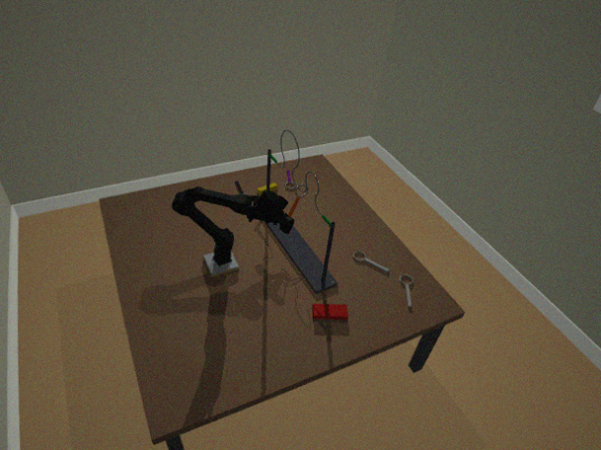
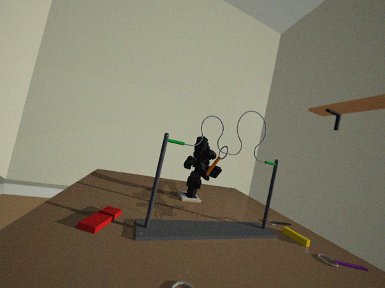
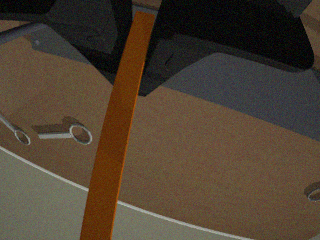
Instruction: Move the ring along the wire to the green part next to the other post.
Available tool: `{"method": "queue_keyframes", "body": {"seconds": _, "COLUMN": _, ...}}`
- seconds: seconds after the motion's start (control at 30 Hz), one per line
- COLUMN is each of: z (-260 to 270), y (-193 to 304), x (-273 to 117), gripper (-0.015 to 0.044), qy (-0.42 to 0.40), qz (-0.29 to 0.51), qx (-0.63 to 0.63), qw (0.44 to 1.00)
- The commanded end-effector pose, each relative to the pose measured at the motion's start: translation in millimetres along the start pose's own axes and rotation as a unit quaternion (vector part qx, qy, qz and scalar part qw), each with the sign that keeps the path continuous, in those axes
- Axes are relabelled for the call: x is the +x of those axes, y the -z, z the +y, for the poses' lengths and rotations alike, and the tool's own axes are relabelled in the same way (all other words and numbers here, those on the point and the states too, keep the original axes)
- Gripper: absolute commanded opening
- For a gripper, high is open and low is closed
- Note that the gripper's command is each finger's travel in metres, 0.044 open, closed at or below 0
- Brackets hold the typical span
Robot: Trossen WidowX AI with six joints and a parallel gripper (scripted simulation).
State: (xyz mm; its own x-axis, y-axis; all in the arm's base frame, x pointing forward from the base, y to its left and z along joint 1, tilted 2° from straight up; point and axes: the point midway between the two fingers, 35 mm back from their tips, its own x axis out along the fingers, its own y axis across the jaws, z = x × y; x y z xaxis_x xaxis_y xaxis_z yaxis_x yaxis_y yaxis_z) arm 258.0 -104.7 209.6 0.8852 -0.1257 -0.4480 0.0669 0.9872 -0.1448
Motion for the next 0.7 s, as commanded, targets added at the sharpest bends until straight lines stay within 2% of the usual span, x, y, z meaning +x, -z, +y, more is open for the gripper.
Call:
{"method": "queue_keyframes", "body": {"seconds": 0.0, "z": 9.9, "y": 0.3, "x": -0.1, "gripper": -0.015, "qy": -0.015, "qz": -0.002, "qx": 0.023, "qw": 1.0}}
{"method": "queue_keyframes", "body": {"seconds": 0.67, "z": 44.9, "y": -4.5, "x": -1.1, "gripper": -0.015, "qy": -0.053, "qz": -0.007, "qx": 0.082, "qw": 0.995}}
